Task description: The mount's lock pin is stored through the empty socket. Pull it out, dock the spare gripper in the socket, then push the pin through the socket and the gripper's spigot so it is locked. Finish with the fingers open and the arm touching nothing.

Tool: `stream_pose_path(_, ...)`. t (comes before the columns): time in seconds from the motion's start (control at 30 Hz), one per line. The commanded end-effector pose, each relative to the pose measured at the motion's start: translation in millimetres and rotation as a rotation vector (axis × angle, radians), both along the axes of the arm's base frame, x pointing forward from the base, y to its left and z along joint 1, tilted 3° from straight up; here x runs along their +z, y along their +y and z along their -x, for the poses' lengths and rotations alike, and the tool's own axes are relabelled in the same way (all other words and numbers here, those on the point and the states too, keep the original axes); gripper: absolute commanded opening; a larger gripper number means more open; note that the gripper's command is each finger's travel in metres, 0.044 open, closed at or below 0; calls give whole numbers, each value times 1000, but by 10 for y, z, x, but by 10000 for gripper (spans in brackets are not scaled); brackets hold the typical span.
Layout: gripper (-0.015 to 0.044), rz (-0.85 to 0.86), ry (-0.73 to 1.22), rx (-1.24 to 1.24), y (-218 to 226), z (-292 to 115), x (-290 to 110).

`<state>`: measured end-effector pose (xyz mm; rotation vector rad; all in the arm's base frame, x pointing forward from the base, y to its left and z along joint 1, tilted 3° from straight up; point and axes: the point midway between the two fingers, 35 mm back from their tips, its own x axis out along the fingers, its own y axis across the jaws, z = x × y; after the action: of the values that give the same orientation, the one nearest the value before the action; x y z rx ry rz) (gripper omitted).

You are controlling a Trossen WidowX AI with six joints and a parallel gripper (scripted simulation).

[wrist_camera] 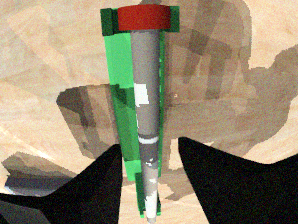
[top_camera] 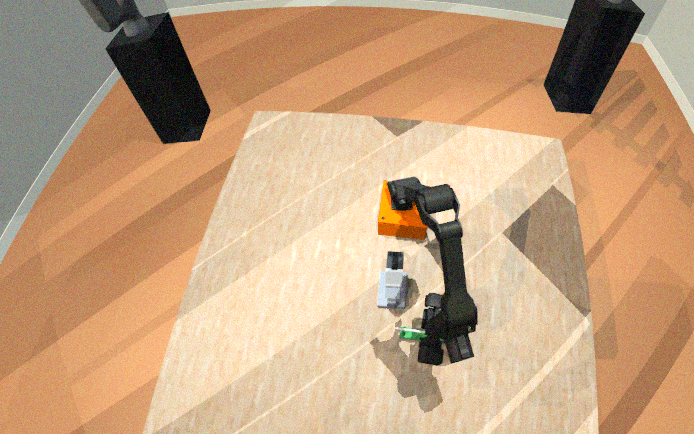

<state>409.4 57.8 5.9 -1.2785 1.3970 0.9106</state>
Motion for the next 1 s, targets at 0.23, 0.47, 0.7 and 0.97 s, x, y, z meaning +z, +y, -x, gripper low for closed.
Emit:
stream_pose_path(0.23,180,-4,10,0,6,22,-98)
stream_pose_path(0.47,23,-4,10,0,6,22,-98)
stream_pose_path(0.7,0,-4,10,0,6,20,-98)
stream_pose_path(0.97,0,-4,10,0,5,19,6)
